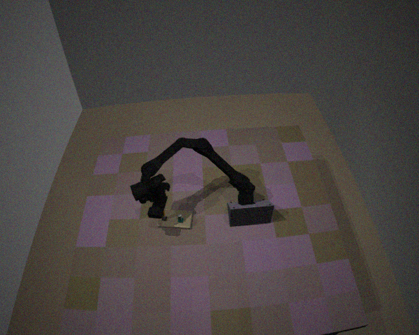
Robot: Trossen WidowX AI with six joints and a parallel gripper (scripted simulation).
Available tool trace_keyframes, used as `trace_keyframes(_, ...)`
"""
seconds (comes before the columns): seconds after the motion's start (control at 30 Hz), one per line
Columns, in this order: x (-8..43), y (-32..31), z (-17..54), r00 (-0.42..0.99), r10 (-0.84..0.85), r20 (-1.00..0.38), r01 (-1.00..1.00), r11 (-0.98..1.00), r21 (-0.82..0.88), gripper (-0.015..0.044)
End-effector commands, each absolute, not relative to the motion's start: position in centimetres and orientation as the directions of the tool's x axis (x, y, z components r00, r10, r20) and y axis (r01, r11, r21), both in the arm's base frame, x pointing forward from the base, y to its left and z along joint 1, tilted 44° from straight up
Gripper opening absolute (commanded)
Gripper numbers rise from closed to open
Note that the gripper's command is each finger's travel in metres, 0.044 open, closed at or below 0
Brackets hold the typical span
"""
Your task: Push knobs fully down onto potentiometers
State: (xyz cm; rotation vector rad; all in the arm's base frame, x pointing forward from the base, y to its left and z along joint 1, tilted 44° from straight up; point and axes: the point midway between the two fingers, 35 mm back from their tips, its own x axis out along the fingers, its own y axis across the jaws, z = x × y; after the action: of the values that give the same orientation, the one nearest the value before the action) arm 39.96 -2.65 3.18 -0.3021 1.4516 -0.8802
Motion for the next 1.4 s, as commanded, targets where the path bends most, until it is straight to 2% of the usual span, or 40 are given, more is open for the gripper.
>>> trace_keyframes(0.0,40.0,-2.7,3.2,-0.115,-0.678,-0.726,0.331,0.663,-0.671,0.0)
trace_keyframes(1.37,39.8,-3.8,2.1,-0.115,-0.678,-0.726,0.331,0.663,-0.672,0.0)
